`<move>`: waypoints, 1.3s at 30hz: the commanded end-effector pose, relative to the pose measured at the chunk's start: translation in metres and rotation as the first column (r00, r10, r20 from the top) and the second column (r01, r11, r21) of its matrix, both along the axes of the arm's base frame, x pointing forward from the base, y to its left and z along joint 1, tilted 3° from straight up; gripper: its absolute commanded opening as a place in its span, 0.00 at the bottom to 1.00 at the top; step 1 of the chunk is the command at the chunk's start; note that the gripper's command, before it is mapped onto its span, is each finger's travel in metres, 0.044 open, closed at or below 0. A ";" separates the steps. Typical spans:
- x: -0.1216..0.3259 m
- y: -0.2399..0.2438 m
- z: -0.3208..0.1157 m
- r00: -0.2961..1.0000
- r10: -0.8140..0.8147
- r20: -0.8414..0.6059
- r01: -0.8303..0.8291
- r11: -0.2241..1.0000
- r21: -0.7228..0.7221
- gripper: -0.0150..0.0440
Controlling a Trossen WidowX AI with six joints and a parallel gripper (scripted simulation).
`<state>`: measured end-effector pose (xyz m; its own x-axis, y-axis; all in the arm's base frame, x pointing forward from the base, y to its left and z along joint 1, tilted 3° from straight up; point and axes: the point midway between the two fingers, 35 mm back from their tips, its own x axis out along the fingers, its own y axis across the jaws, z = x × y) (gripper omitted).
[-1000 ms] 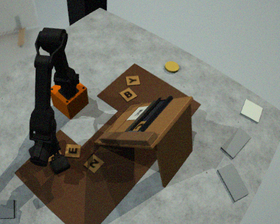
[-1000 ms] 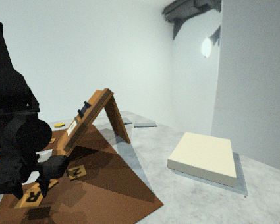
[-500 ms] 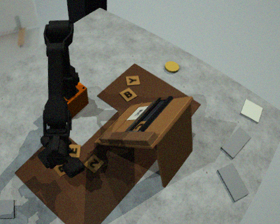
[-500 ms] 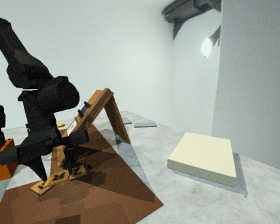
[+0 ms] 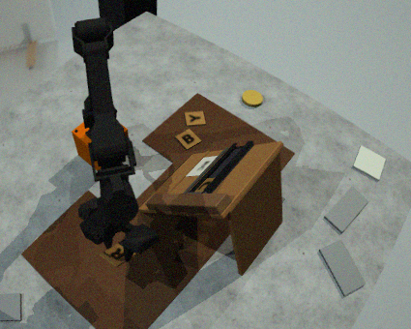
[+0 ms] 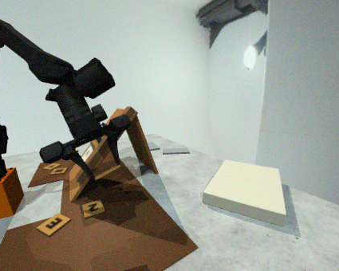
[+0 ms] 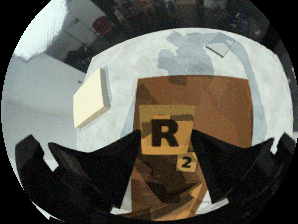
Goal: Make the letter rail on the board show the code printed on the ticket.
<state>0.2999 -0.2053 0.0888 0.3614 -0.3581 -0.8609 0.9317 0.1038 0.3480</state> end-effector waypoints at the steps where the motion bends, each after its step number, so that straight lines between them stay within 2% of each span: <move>1: 0.021 0.011 0.029 0.996 0.038 0.077 -0.033 0.998 -0.060 0.25; 17: 0.073 0.078 0.117 0.930 0.219 0.295 -0.160 0.964 -0.211 0.25; 32: 0.090 0.157 0.193 0.783 0.380 0.492 -0.265 0.920 -0.288 0.25; 39: 0.093 0.197 0.189 0.754 0.457 0.473 -0.346 0.887 -0.306 0.25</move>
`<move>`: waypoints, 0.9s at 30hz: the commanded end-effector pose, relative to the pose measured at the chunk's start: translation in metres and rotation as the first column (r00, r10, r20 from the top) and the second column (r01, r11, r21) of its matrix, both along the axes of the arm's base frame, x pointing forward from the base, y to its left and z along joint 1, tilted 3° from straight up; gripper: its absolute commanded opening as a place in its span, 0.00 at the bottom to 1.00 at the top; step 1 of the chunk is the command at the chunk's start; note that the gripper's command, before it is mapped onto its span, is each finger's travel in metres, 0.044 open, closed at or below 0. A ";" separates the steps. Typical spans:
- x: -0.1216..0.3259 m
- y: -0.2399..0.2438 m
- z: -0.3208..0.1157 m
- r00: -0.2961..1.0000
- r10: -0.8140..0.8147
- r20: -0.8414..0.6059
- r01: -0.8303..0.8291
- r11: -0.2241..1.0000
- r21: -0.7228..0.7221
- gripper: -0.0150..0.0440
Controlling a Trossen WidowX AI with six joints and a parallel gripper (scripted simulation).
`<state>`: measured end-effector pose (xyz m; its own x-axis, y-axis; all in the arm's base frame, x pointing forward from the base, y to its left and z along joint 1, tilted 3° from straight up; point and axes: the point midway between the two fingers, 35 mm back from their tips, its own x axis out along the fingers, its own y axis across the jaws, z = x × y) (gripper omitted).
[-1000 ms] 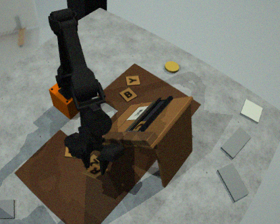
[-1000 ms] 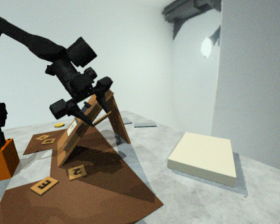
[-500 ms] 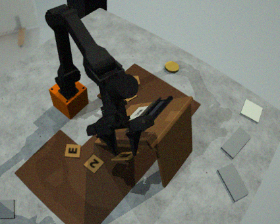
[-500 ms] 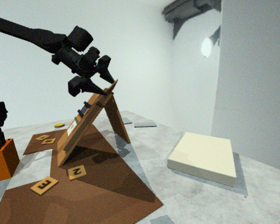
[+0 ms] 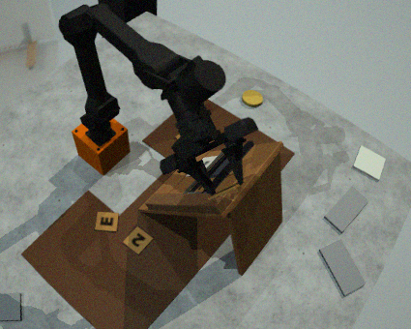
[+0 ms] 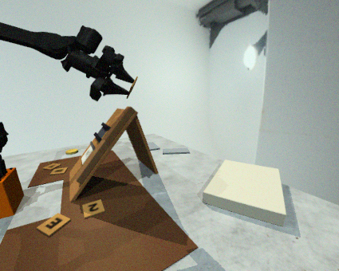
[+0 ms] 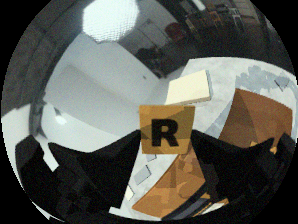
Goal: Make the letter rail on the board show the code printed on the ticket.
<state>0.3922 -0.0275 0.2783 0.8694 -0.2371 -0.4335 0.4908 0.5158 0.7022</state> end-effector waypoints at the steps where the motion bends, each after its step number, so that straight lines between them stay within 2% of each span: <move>1: 0.001 0.024 -0.002 0.999 0.048 -0.008 -0.048 0.999 -0.018 0.25; 27: -0.022 0.159 -0.047 0.923 0.330 -0.197 -0.368 0.907 -0.206 0.25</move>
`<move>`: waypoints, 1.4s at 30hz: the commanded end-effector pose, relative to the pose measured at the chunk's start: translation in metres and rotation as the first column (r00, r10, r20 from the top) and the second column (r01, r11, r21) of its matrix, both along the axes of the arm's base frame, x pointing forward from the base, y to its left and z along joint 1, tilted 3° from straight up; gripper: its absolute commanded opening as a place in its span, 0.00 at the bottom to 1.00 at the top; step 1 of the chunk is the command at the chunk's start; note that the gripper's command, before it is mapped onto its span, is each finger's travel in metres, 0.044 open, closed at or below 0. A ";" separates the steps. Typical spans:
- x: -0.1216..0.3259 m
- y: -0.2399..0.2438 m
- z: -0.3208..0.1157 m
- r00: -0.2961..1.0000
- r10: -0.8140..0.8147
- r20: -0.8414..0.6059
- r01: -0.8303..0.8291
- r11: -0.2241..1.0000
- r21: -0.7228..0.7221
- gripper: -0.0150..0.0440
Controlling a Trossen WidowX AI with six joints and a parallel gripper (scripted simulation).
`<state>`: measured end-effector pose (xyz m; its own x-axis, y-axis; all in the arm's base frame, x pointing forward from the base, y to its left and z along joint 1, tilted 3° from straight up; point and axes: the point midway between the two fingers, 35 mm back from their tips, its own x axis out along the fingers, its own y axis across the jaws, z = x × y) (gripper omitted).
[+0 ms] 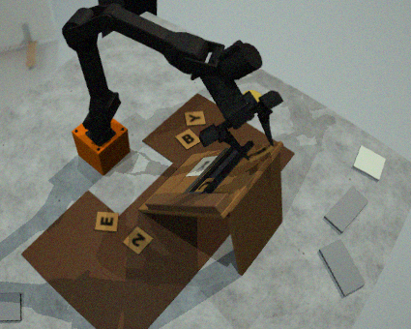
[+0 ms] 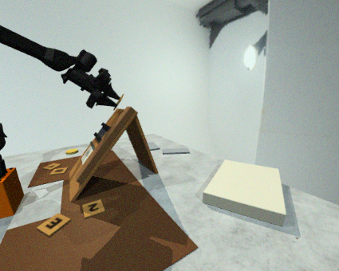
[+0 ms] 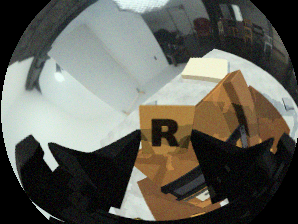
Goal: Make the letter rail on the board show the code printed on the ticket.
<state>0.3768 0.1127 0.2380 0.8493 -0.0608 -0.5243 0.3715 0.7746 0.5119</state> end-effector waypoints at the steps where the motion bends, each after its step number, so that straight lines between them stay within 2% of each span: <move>1: -0.009 0.024 -0.009 0.998 0.064 -0.026 -0.065 0.996 -0.053 0.25; 18: -0.055 0.104 -0.043 0.951 0.279 -0.136 -0.303 0.930 -0.207 0.25; 32: -0.106 0.158 -0.076 0.884 0.419 -0.207 -0.467 0.799 -0.378 0.25; 42: -0.113 0.167 -0.084 0.870 0.442 -0.218 -0.492 0.768 -0.410 0.25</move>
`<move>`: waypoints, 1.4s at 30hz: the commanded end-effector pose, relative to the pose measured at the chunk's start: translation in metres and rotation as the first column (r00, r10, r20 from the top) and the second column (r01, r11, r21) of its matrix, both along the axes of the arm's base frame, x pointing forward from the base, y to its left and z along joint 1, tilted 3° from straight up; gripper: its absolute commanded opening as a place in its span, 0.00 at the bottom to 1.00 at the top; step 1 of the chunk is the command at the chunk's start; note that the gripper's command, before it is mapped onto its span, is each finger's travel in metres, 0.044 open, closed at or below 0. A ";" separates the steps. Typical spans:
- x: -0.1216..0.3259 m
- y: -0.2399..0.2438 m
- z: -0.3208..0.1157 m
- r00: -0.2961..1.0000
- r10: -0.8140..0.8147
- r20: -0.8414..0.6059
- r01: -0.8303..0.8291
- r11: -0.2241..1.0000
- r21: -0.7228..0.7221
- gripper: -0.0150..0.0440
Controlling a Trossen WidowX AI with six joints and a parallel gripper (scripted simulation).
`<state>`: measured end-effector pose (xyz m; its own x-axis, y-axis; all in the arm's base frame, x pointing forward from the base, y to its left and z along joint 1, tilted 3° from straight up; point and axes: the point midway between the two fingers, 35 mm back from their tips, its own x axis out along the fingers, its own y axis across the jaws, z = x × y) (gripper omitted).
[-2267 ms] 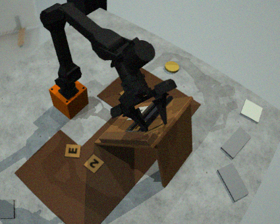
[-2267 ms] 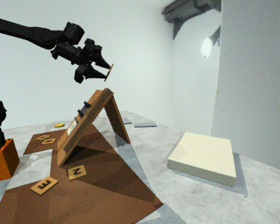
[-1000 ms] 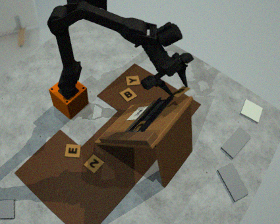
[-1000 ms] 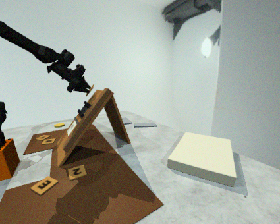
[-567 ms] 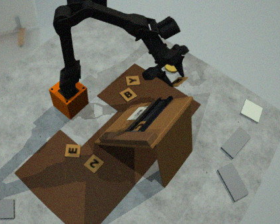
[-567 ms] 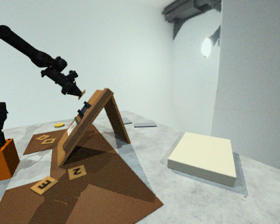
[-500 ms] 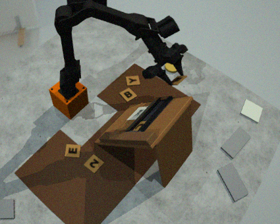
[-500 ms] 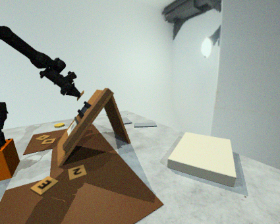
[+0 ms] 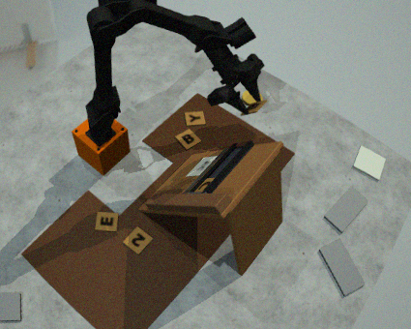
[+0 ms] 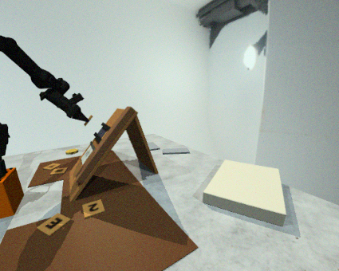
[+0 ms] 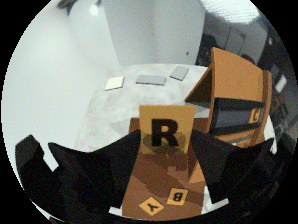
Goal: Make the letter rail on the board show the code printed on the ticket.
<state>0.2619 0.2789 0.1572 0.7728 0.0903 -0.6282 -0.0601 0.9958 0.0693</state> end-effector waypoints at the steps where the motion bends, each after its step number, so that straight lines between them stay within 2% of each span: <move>1: 0.006 0.002 -0.007 1.000 0.005 0.006 -0.004 1.000 -0.014 0.25; 8: 0.037 0.004 -0.031 1.000 0.005 0.010 -0.005 1.000 -0.014 0.25; 42: 0.036 -0.005 -0.031 1.000 0.005 0.010 -0.005 1.000 -0.015 0.25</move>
<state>0.2984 0.2751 0.1252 0.7781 0.0775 -0.6234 -0.0590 0.9970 0.0503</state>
